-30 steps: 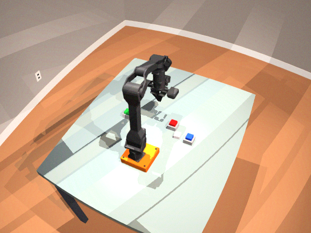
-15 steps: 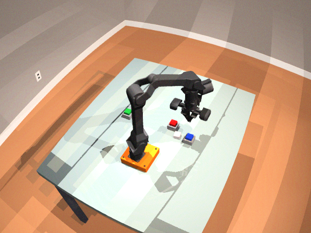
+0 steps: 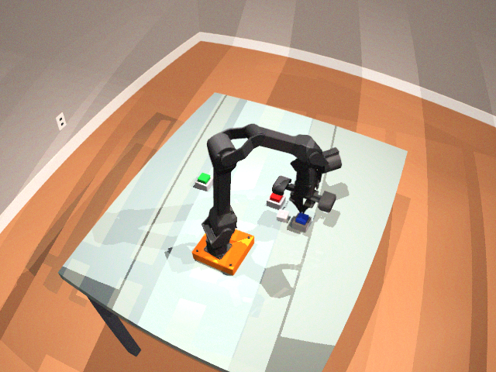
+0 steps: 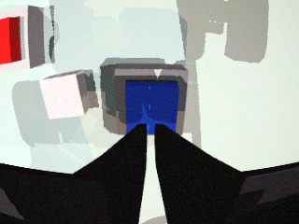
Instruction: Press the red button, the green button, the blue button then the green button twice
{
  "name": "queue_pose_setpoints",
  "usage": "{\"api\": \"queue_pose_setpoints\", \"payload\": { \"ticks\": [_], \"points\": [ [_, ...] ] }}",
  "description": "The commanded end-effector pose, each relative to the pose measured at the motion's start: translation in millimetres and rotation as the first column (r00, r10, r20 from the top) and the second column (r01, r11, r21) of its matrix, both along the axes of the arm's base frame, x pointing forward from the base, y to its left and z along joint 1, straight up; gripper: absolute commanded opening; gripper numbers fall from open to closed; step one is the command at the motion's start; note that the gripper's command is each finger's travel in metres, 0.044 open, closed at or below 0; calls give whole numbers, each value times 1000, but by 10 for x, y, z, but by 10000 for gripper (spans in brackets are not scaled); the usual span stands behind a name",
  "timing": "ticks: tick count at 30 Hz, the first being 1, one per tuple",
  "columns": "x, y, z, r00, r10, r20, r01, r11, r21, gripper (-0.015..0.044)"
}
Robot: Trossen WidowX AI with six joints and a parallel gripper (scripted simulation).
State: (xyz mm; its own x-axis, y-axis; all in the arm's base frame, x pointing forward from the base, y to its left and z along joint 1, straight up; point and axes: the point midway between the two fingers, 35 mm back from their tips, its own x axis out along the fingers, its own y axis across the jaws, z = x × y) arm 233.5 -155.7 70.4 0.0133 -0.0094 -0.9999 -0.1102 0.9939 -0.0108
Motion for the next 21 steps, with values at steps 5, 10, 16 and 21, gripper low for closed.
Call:
{"api": "queue_pose_setpoints", "payload": {
  "ticks": [5,10,16,21],
  "points": [
    [16,-13,-106,1000,4,8,-4,1000,-6,20],
    [17,-15,-186,1000,4,8,-4,1000,-6,20],
    [16,-14,-282,1000,4,8,-4,1000,-6,20],
    [15,-13,-321,1000,4,8,-4,1000,-6,20]
  ]
}}
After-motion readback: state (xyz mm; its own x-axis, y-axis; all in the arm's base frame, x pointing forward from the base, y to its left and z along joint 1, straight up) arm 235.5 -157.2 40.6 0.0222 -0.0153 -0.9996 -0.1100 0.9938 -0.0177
